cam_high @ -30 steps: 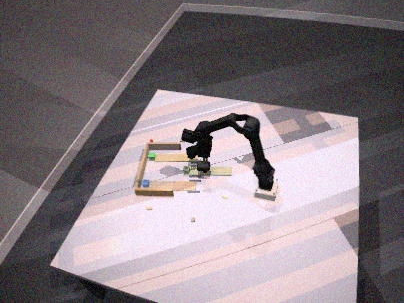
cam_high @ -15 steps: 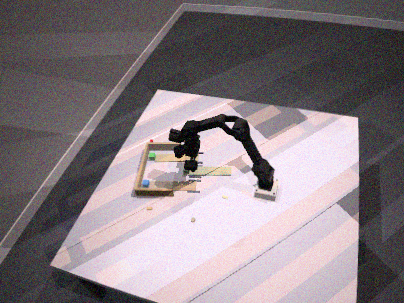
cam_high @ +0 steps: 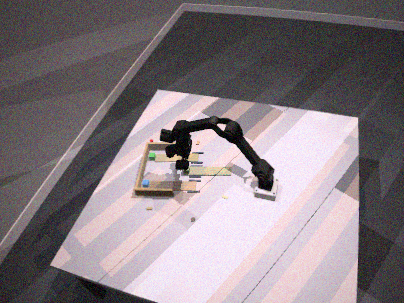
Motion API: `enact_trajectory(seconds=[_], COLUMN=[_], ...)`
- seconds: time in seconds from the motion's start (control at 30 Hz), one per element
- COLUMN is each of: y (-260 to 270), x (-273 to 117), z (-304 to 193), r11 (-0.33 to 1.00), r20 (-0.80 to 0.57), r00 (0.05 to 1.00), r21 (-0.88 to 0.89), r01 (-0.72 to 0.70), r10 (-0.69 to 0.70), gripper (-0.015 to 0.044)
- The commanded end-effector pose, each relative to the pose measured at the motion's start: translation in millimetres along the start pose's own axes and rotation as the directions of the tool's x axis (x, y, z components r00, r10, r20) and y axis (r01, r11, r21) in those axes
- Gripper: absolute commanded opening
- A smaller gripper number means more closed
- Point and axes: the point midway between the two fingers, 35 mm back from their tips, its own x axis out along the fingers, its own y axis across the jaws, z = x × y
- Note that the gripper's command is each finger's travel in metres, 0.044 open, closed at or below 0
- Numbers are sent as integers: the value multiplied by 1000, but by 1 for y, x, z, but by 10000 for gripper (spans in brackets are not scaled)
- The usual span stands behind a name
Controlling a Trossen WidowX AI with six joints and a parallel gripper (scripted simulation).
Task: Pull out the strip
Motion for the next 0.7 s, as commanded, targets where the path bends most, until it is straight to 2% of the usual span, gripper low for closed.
enact_trajectory(seconds=[0.0,0.67], y=[0,-1], x=[6,39], z=[2,3], r11=[1000,1000], r20=[-1,-1], r00=[1000,1000], r21=[5,5], r01=[1,1], r10=[-1,-1], gripper=[256,250])
